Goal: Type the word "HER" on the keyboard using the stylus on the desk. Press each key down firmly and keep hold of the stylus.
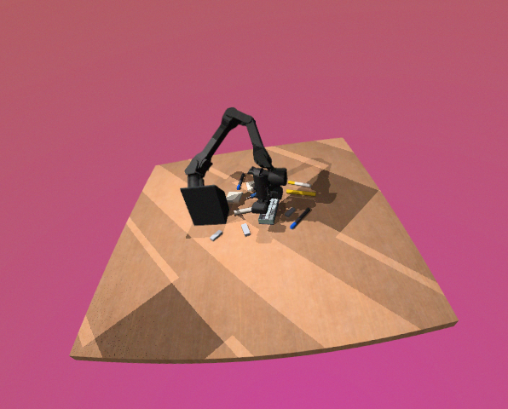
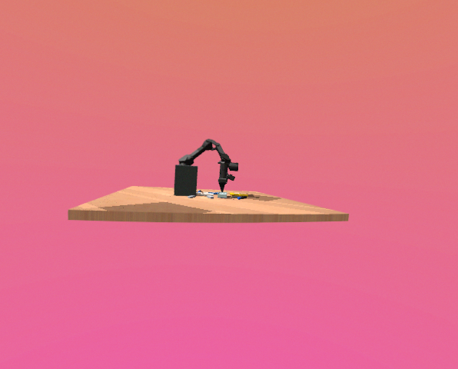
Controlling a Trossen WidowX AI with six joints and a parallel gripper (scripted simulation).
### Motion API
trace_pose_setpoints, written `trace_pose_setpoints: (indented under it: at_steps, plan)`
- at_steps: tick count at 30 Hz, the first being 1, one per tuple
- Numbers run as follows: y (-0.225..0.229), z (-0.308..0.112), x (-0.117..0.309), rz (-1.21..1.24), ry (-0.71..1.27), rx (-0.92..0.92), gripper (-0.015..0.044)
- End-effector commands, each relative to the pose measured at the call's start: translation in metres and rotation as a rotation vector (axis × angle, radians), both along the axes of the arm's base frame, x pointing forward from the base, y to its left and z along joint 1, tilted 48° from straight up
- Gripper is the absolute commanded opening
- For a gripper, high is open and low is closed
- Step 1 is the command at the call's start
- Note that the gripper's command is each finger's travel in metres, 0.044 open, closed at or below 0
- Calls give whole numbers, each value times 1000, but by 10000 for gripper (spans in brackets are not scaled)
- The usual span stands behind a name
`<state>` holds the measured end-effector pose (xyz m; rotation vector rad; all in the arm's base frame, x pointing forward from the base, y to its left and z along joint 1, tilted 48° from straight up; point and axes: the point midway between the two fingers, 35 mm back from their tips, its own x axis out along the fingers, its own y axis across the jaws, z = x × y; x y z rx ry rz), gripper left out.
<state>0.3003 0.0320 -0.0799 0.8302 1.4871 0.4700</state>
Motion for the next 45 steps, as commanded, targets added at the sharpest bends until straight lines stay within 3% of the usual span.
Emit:
trace_pose_setpoints:
  at_steps: [1, 20, 27, 37, 41, 45]
  plan:
    - [-1, 0, 1, 8, -14, -3, 0]
    - [23, 23, -22, 8, -12, -2, 0]
    - [71, 76, -8, 8, -12, 2, 0]
    - [69, 78, -8, 9, -14, 0, 0]
    - [33, 109, -10, 9, -15, -5, 0]
    - [26, 117, -12, 8, -13, -1, 0]
